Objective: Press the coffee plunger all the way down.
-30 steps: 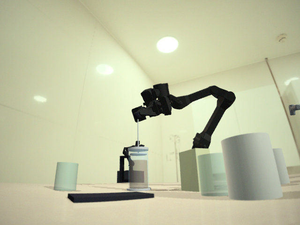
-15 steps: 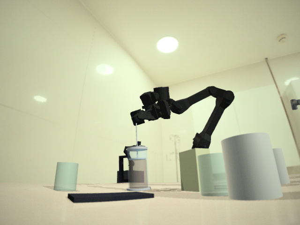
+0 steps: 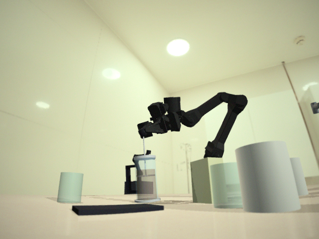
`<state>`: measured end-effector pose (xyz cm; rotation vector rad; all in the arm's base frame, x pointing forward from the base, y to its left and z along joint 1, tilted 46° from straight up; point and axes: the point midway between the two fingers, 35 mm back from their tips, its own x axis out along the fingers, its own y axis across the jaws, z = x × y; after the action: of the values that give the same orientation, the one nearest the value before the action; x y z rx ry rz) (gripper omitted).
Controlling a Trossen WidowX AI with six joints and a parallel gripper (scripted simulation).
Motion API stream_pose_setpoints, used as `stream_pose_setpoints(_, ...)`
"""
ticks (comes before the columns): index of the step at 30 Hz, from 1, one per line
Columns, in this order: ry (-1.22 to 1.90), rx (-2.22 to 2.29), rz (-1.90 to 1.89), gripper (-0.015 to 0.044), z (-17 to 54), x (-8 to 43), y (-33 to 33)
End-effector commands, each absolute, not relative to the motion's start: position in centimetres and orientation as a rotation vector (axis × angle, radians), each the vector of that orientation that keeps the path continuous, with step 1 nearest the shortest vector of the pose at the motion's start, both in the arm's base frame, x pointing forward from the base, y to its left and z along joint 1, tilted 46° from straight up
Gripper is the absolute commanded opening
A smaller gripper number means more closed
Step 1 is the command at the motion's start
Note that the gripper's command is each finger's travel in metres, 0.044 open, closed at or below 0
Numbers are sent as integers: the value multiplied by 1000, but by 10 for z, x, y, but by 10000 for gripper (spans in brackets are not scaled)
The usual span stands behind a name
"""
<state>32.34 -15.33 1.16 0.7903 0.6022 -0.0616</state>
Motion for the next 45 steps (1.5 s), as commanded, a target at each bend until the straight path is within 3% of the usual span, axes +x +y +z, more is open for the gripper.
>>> stream_pose_setpoints(1, 665, 829, -46, 119, -10, 317, -131)
stream_pose_setpoints(45, 659, 832, -43, 119, -29, 332, -119)
